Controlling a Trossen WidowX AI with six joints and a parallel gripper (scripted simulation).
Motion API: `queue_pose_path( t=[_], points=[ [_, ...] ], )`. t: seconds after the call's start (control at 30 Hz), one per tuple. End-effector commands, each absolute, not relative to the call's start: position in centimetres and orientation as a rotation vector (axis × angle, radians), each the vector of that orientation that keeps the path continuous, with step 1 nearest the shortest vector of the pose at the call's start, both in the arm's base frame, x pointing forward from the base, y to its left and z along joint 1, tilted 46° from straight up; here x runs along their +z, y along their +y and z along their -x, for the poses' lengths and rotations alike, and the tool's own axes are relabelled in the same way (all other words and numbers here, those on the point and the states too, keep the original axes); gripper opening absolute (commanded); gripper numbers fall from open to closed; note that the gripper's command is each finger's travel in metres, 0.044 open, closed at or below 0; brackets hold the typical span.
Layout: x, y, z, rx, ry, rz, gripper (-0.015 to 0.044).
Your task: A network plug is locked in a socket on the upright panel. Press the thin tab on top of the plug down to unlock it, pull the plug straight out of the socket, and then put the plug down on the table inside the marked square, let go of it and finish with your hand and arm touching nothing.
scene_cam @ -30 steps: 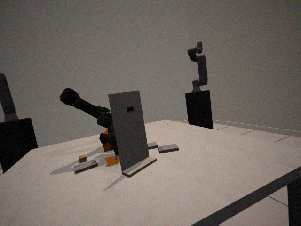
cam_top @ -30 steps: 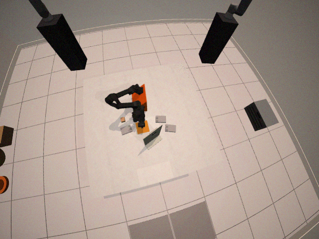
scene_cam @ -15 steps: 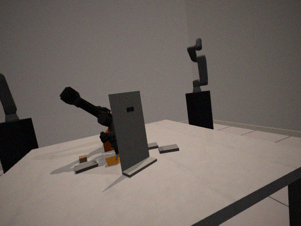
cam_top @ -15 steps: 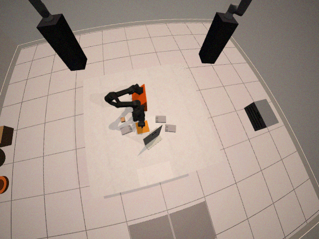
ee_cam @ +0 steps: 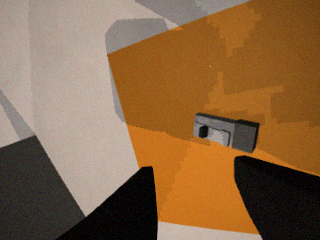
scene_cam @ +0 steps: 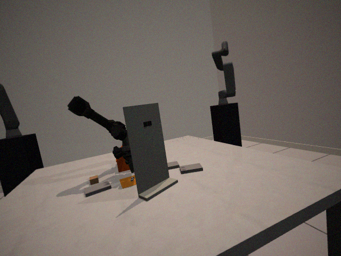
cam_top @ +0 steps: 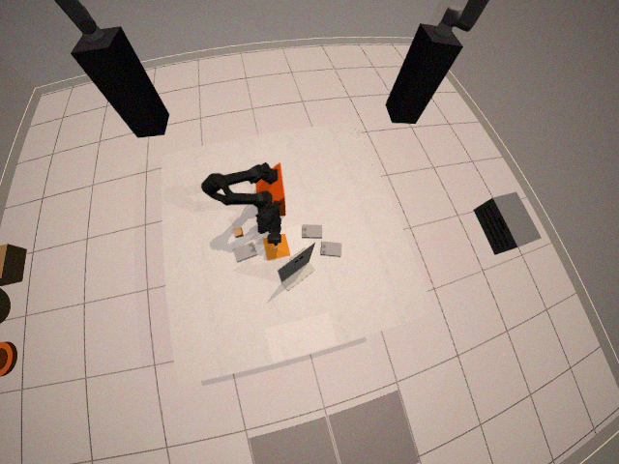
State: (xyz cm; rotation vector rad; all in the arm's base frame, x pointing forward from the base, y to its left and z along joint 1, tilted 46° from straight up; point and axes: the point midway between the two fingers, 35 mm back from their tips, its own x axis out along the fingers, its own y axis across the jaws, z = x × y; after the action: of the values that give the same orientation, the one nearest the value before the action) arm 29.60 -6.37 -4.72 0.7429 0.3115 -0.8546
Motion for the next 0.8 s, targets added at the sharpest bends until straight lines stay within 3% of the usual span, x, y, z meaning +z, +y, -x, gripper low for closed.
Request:
queue_pose_path(
  t=[0.0,0.77],
  points=[
    [-4.6,-6.2,-29.4,-0.862,0.312,-0.744,0.0156],
    [-3.4,-4.6,-29.6,-0.866,0.319,-0.751,0.0156]
  ],
)
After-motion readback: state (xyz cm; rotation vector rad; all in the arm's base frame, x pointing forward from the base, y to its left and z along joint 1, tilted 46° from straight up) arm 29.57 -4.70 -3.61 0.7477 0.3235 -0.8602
